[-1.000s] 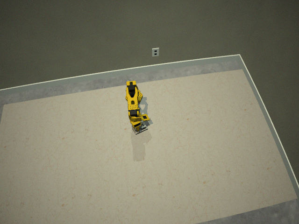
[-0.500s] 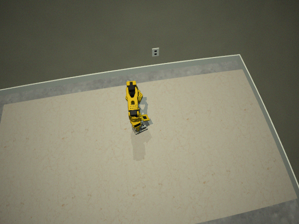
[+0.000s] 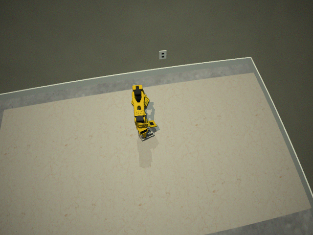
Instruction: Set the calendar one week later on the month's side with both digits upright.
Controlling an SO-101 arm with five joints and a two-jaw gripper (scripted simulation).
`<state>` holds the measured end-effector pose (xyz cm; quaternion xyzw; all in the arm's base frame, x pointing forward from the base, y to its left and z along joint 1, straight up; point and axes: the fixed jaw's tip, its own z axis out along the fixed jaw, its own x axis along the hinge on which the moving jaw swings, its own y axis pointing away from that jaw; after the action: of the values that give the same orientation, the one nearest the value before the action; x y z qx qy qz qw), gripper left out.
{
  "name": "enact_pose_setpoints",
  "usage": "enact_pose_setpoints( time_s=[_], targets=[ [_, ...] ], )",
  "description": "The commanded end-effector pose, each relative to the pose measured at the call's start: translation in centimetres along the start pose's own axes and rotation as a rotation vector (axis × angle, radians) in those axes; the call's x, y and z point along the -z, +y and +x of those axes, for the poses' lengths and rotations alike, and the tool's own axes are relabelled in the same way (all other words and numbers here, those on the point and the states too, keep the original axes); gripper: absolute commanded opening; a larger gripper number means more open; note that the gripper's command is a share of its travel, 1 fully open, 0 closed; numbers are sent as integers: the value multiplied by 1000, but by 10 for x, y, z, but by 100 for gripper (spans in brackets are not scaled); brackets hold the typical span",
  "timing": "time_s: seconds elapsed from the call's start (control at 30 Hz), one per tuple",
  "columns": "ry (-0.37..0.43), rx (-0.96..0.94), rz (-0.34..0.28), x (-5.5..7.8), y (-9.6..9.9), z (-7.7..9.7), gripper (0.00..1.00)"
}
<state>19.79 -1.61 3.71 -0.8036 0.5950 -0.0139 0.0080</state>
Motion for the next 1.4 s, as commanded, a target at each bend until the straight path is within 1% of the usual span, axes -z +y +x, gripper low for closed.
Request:
enact_pose_setpoints(
  time_s=[0.0, 0.43, 0.7, 0.93, 1.03, 1.23, 1.37],
  targets=[
    [8, 6, 26, 1, -3, 2, 0],
    [8, 6, 26, -3, -3, 2, 0],
    [8, 6, 26, -8, -3, 2, 0],
    [8, 6, 26, -8, -3, 2, 0],
    [8, 6, 26, -8, -3, 2, 4],
    [8, 6, 26, -8, -3, 2, 16],
    [8, 6, 26, -8, -3, 2, 18]
  ],
)
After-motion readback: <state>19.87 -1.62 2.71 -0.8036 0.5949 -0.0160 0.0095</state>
